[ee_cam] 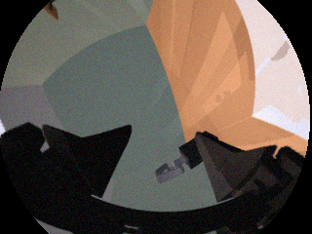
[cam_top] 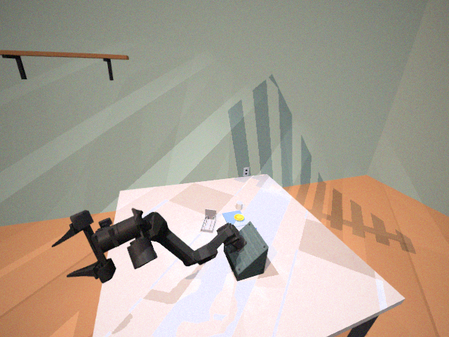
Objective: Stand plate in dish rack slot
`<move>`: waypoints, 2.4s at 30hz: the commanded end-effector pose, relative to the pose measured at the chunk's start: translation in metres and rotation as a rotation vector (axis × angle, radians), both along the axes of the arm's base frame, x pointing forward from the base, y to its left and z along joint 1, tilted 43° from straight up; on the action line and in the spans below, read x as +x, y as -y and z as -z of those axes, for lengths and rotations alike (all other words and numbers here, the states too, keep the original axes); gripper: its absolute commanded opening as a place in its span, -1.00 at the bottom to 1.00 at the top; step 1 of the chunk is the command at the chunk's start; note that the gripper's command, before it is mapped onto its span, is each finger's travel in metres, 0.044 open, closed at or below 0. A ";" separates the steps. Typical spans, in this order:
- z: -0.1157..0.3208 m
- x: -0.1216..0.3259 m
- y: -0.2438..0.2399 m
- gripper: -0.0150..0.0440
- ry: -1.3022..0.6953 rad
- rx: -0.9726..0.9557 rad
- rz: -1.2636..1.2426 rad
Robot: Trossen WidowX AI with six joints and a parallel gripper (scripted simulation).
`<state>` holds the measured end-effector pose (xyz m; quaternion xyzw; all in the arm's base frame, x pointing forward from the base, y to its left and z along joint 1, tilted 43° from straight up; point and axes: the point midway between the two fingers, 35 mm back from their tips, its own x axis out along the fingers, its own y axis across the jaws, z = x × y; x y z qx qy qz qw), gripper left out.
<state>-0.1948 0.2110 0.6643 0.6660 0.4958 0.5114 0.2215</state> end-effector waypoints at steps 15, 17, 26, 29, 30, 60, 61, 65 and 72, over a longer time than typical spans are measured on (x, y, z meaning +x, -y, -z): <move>-0.049 0.115 0.050 0.86 -0.428 0.216 -0.072; -0.053 0.120 0.057 0.86 -0.457 0.251 -0.102; -0.065 0.203 0.096 0.86 -0.685 0.403 -0.120; -0.064 0.235 0.111 0.86 -0.763 0.456 -0.116; -0.064 0.245 0.115 0.86 -0.791 0.474 -0.116; -0.004 0.456 0.247 0.86 -1.342 1.014 -0.167; 0.001 0.463 0.252 0.86 -1.363 1.035 -0.166; 0.022 0.488 0.272 0.86 -1.446 1.121 -0.164; 0.062 0.526 0.305 0.86 -1.584 1.280 -0.162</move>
